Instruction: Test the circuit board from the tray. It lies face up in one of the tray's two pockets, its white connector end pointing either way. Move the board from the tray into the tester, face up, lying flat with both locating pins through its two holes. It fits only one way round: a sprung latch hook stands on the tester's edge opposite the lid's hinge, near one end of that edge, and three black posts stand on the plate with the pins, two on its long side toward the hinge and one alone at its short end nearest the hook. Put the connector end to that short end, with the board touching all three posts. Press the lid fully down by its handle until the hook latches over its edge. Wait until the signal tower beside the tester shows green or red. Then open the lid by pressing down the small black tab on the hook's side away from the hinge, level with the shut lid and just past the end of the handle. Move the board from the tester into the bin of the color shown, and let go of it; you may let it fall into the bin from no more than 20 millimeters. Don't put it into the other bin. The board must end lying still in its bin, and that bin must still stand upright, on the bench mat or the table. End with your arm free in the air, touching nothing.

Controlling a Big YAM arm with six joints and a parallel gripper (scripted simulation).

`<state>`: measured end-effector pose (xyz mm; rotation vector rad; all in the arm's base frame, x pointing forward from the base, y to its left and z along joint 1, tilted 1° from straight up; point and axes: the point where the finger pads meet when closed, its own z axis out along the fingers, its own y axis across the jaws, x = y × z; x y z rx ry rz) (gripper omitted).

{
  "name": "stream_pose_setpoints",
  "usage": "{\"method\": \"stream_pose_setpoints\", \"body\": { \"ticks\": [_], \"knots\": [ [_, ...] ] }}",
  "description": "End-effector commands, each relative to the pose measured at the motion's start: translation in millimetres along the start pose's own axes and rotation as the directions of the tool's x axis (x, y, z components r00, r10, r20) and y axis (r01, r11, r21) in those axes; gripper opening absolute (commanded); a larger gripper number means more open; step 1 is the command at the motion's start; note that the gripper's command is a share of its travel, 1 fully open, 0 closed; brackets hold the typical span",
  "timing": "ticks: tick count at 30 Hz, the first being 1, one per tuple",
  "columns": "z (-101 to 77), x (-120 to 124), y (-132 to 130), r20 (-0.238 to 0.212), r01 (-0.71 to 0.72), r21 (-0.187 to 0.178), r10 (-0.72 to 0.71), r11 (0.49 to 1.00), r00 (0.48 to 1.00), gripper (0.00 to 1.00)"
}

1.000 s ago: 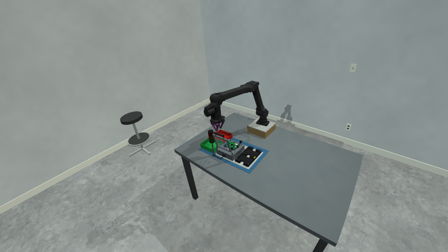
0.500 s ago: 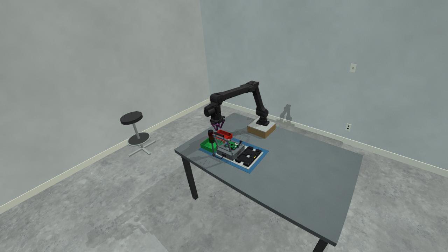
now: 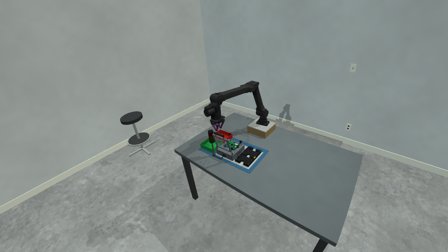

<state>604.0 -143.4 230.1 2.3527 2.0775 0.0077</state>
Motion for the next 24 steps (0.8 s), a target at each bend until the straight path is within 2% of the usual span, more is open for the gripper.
{"method": "stream_pose_setpoints", "body": {
  "ticks": [1, 11, 24],
  "knots": [
    [10.2, 9.4, 7.4, 0.0, 0.004, 0.007, -0.004, 1.0, 1.0, 0.48],
    [10.5, 9.4, 7.4, 0.0, 0.004, 0.007, -0.004, 1.0, 1.0, 0.48],
    [35.6, 10.8, 8.4, 0.0, 0.003, 0.008, -0.003, 1.0, 1.0, 0.48]
  ]
}}
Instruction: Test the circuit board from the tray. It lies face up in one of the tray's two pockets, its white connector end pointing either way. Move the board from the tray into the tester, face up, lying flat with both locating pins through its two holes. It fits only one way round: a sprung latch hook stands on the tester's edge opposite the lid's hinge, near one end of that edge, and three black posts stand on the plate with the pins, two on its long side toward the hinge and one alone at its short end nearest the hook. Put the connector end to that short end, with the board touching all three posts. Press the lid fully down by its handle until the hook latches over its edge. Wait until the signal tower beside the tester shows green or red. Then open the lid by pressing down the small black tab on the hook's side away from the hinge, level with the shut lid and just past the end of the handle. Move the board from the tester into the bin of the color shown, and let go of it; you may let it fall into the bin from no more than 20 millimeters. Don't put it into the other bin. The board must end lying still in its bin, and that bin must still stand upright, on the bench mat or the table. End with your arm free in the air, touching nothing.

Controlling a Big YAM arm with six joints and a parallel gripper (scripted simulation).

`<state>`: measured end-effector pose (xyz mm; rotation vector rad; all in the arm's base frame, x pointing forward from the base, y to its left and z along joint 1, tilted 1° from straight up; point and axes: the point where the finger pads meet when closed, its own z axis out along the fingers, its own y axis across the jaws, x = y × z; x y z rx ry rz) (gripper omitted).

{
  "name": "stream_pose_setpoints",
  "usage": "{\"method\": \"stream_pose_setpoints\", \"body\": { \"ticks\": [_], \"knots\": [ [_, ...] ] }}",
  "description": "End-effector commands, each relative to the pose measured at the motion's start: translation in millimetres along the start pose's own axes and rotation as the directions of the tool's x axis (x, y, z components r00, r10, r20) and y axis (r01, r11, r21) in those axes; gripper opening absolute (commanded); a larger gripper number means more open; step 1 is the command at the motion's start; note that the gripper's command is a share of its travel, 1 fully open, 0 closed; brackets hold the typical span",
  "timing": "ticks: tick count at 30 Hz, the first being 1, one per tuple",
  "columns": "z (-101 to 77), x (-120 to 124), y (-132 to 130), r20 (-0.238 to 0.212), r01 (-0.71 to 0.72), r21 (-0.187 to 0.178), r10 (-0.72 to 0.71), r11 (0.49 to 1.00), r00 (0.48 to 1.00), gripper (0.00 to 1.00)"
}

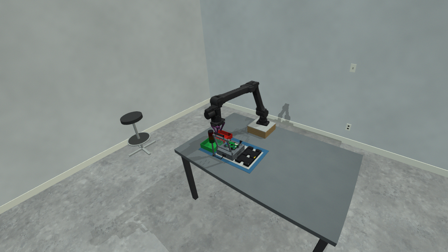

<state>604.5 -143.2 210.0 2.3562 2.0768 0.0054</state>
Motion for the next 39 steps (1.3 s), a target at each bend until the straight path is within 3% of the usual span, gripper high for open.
{"method": "stream_pose_setpoints", "body": {
  "ticks": [1, 12, 14, 39],
  "knots": [
    [15.4, 10.5, 8.0, 0.0, 0.005, 0.005, -0.005, 1.0, 1.0, 0.48],
    [43.4, 12.2, 9.3, 0.0, 0.006, 0.005, -0.006, 1.0, 1.0, 0.48],
    [37.5, 11.9, 14.0, 0.001, 0.006, -0.012, -0.006, 1.0, 1.0, 0.48],
    [37.8, 12.1, 11.4, 0.0, 0.006, -0.001, -0.006, 1.0, 1.0, 0.48]
  ]
}}
